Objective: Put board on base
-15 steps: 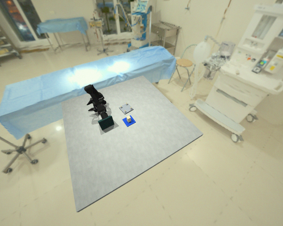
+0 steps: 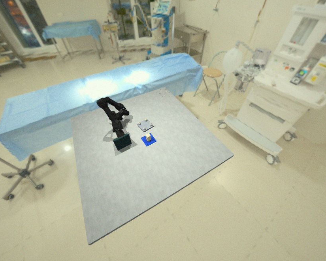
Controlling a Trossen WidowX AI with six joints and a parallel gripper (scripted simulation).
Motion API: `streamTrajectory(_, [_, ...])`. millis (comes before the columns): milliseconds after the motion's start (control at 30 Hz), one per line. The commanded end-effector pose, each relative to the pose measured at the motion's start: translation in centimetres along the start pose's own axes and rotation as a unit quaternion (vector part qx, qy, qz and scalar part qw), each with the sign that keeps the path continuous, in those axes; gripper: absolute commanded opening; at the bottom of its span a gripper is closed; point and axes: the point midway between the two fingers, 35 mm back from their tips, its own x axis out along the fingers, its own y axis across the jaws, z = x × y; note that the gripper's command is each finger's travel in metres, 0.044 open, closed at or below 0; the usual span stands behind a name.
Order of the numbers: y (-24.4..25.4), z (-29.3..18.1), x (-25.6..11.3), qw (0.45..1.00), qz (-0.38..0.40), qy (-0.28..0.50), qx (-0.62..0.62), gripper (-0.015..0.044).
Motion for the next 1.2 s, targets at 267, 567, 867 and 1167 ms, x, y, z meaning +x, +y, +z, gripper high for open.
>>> streamTrajectory(267, [-2.9,7.7,-10.1,0.976,-0.054,-0.208,-0.027,0.044])
streamTrajectory(567, [-9.8,9.9,-20.4,0.942,-0.117,-0.314,-0.006,0.044])
streamTrajectory(867, [-20.4,5.3,-30.5,0.907,-0.171,-0.383,0.037,0.044])
streamTrajectory(1167, [-31.5,-4.5,-34.4,0.888,-0.185,-0.414,0.071,0.044])
